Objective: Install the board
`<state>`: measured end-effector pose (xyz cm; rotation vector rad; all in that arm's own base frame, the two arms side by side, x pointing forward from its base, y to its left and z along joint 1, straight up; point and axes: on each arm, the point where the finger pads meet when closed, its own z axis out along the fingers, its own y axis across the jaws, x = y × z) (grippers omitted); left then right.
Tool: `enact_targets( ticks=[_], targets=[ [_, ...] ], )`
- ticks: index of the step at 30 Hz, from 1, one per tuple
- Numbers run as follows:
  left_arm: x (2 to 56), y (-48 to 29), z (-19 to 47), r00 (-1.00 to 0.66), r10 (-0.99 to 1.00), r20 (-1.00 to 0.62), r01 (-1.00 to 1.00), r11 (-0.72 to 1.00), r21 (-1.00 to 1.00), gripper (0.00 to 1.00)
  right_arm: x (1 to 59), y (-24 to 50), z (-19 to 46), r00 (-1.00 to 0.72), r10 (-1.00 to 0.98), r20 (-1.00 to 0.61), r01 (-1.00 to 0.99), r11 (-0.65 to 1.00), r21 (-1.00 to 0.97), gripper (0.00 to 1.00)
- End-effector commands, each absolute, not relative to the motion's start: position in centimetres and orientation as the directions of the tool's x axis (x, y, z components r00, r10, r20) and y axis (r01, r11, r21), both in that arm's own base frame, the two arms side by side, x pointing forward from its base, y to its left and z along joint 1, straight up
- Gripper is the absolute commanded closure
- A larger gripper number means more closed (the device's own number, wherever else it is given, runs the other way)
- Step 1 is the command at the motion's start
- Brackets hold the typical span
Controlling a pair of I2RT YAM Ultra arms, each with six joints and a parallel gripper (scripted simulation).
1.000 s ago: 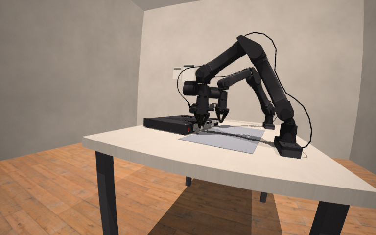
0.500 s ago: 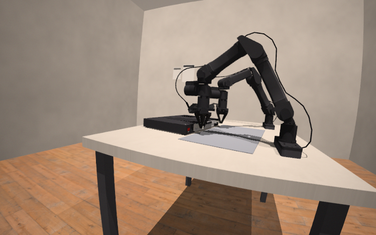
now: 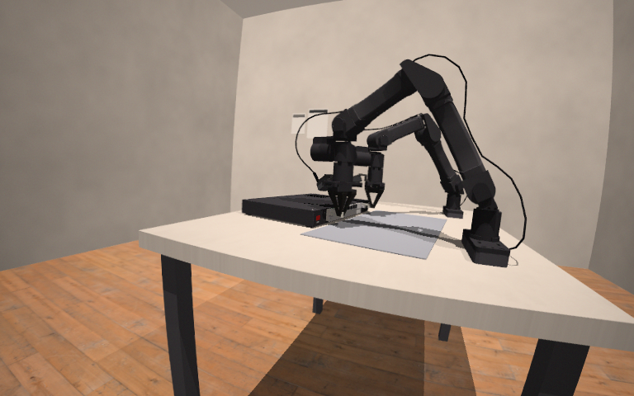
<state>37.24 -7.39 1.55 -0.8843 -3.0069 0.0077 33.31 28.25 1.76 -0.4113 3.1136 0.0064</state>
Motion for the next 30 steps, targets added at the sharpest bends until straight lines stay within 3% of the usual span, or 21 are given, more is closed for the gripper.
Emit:
enact_targets(
  ticks=[1, 11, 30],
  targets=[
    [37.9, -7.3, 2.4, -0.854, 0.519, -0.033, 0.518, 0.855, 0.025, 0.96, 34.0, 28.6, 3.0, -0.975, -0.222, -0.034, -0.222, 0.975, -0.001, 0.96],
    [37.6, -8.3, 2.4, -0.94, 0.339, -0.039, 0.339, 0.941, 0.009, 0.96, 34.0, 29.3, 2.6, -0.999, -0.028, -0.031, -0.027, 1.0, -0.008, 0.96],
    [37.9, -8.9, 2.7, -0.966, 0.253, -0.051, 0.254, 0.967, -0.004, 0.96, 34.4, 29.7, 2.7, -0.997, 0.066, -0.04, 0.066, 0.998, 0.004, 0.96]
  ],
)
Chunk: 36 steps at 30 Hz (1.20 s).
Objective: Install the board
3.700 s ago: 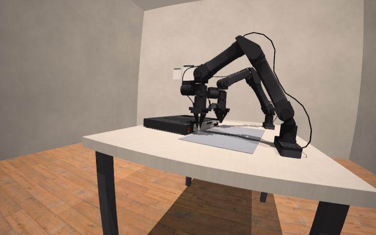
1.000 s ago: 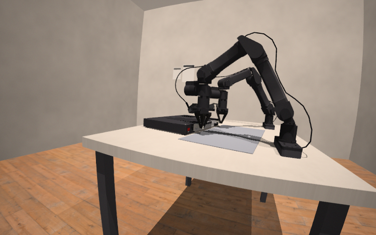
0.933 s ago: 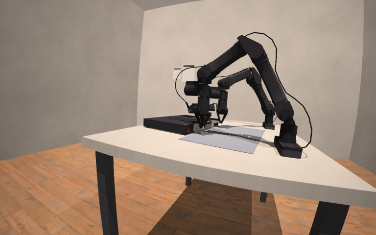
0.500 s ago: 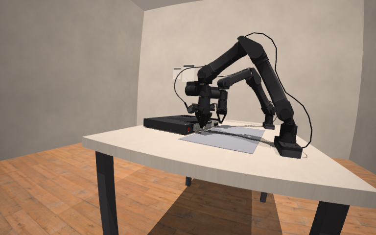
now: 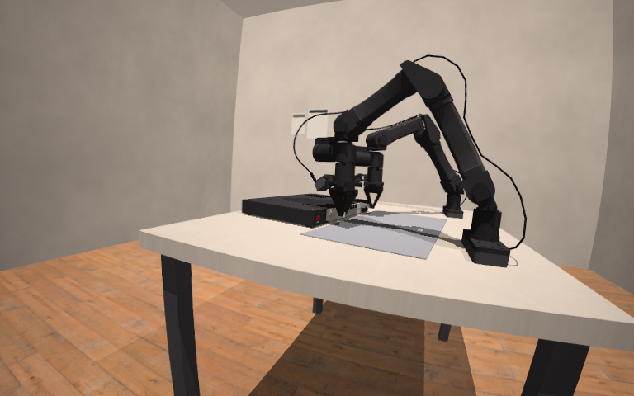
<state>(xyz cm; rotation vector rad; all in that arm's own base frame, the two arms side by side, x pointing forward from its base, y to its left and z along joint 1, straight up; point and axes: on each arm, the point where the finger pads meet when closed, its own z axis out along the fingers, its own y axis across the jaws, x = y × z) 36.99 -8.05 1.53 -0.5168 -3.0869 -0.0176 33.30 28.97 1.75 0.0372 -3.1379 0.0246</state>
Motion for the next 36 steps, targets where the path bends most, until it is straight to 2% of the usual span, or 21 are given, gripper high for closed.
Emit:
enact_targets(
  ticks=[1, 7, 24, 28, 36],
  targets=[
    [37.46, -8.81, 2.36, -0.969, 0.244, -0.029, 0.245, 0.97, -0.005, 0.96, 34.5, 29.71, 2.88, -0.997, 0.068, -0.043, 0.068, 0.998, 0.008, 0.96],
    [37.45, -8.9, 2.36, -0.979, 0.201, -0.028, 0.201, 0.98, -0.006, 0.96, 34.25, 29.68, 2.65, -0.992, 0.119, -0.032, 0.12, 0.993, -0.002, 0.96],
    [37.5, -8.73, 2.37, -0.978, 0.204, -0.029, 0.204, 0.979, 0.002, 0.96, 34.56, 29.87, 2.95, -0.991, 0.124, -0.043, 0.123, 0.992, 0.011, 0.96],
    [37.77, -9.22, 2.63, -0.99, 0.14, -0.034, 0.141, 0.99, -0.01, 0.96, 34.56, 29.87, 2.95, -0.991, 0.124, -0.043, 0.123, 0.992, 0.011, 0.96],
    [37.84, -8.91, 2.63, -0.99, 0.135, -0.035, 0.135, 0.991, -0.003, 0.96, 34.56, 29.87, 2.95, -0.991, 0.124, -0.043, 0.123, 0.992, 0.011, 0.96]
  ],
)
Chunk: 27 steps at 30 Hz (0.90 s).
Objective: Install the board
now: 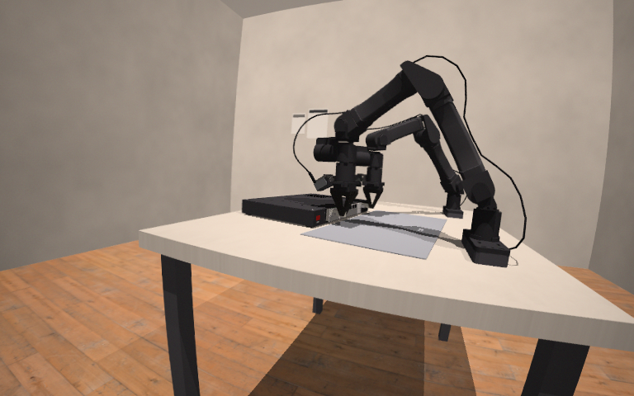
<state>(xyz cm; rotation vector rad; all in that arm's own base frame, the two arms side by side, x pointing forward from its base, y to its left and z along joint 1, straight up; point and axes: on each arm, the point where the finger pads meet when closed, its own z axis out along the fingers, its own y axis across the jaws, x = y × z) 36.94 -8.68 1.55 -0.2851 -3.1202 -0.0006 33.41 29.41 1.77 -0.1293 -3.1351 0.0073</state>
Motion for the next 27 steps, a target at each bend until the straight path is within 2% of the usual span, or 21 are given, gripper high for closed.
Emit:
enact_targets(
  ticks=[1, 24, 27],
  targets=[
    [37.84, -8.9, 2.63, -0.99, 0.135, -0.035, 0.135, 0.991, -0.003, 0.96, 34.56, 29.87, 2.95, -0.991, 0.124, -0.043, 0.123, 0.992, 0.011, 0.96],
    [37.86, -9.03, 2.72, -0.995, 0.094, -0.031, 0.094, 0.996, -0.004, 0.96, 34.59, 30.35, 3.05, -0.978, 0.208, -0.032, 0.208, 0.978, 0.022, 0.96],
    [37.89, -9.04, 2.72, -0.995, 0.094, -0.032, 0.094, 0.996, -0.004, 0.62, 34.59, 30.35, 3.06, -0.978, 0.208, -0.032, 0.208, 0.978, 0.022, 0.96]
  ],
)
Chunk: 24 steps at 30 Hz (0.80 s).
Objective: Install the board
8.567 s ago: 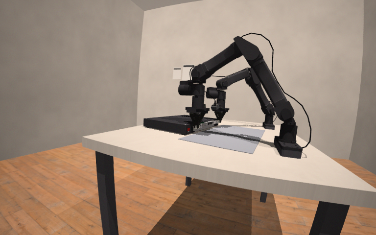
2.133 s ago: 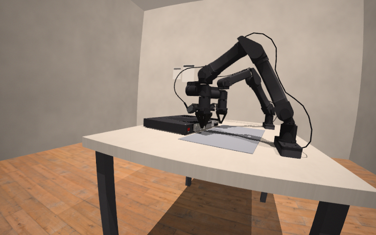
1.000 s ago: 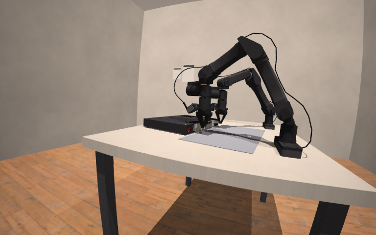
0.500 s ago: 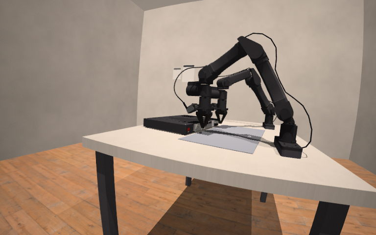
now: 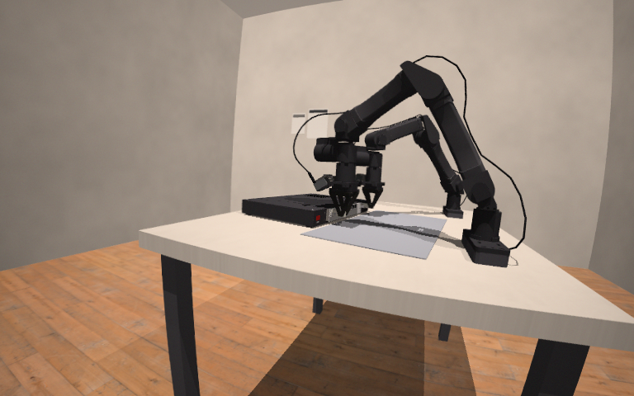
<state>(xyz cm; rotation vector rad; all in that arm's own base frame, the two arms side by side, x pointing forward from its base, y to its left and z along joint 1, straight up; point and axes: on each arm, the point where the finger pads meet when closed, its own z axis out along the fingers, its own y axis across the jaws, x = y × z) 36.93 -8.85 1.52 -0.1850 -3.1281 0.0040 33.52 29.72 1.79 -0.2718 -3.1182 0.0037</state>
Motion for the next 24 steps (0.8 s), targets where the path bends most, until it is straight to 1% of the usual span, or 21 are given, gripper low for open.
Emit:
enact_targets(
  ticks=[1, 7, 10, 11, 23, 24],
  targets=[
    [37.9, -9.0, 2.7, -0.995, 0.094, -0.032, 0.094, 0.996, -0.004, 0.58, 34.6, 30.3, 3.1, -0.978, 0.208, -0.031, 0.208, 0.978, 0.022, 0.96],
    [38.0, -8.9, 3.8, -0.995, 0.093, -0.049, 0.093, 0.996, -0.007, 0.58, 34.5, 30.3, 3.1, -0.978, 0.208, -0.03, 0.208, 0.978, 0.02, 0.96],
    [38.2, -8.9, 4.1, -0.994, 0.098, -0.058, 0.098, 0.995, -0.007, 0.58, 34.4, 30.2, 3.1, -0.978, 0.208, -0.027, 0.208, 0.978, 0.016, 0.62],
    [38.3, -8.9, 4.4, -0.993, 0.097, -0.063, 0.098, 0.995, -0.008, 0.58, 34.4, 30.1, 3.1, -0.978, 0.207, -0.037, 0.207, 0.978, 0.015, 0.59],
    [38.3, -8.7, 6.3, -0.993, 0.093, -0.076, 0.093, 0.996, -0.003, 0.58, 34.8, 29.5, 5.0, -0.976, 0.211, -0.062, 0.208, 0.977, 0.046, 0.59],
    [38.2, -8.7, 6.5, -0.993, 0.092, -0.076, 0.092, 0.996, -0.003, 0.46, 34.8, 29.4, 5.3, -0.975, 0.211, -0.061, 0.209, 0.977, 0.045, 0.59]
  ],
)
